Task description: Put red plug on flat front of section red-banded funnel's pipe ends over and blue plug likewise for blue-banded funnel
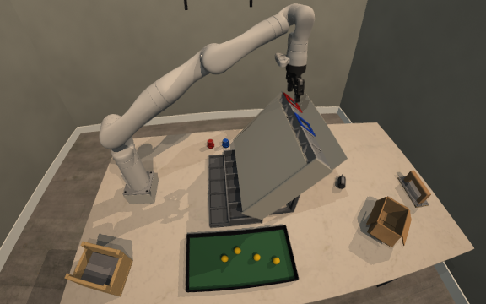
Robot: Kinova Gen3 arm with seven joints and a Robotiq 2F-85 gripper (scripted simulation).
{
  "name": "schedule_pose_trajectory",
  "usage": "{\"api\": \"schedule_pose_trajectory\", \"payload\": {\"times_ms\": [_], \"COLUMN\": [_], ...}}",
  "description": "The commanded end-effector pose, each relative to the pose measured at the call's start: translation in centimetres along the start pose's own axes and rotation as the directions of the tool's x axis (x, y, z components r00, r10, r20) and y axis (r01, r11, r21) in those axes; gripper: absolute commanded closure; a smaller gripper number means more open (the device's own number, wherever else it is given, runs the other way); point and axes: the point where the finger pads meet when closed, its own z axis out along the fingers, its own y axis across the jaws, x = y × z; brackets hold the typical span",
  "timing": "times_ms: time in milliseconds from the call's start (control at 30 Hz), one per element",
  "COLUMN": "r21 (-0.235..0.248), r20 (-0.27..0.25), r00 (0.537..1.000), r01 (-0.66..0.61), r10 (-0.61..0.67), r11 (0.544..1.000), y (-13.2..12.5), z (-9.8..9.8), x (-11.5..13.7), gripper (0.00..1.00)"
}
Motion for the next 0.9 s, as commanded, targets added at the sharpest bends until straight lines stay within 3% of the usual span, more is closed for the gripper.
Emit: {"api": "schedule_pose_trajectory", "payload": {"times_ms": [0,400,433,867], "r21": [-0.001,-0.001,-0.001,-0.001], "r20": [0.003,0.003,0.003,0.003], "r00": [1.0,1.0,1.0,1.0], "r01": [0.0,0.0,0.0,0.0], "r10": [0.0,0.0,0.0,0.0], "r11": [1.0,1.0,1.0,1.0], "y": [0.0,0.0,0.0,0.0], "z": [-0.2,-0.2,-3.1,-3.1], "x": [0.0,0.0,-0.2,-0.2], "gripper": [0.0,0.0,0.0,0.0]}}
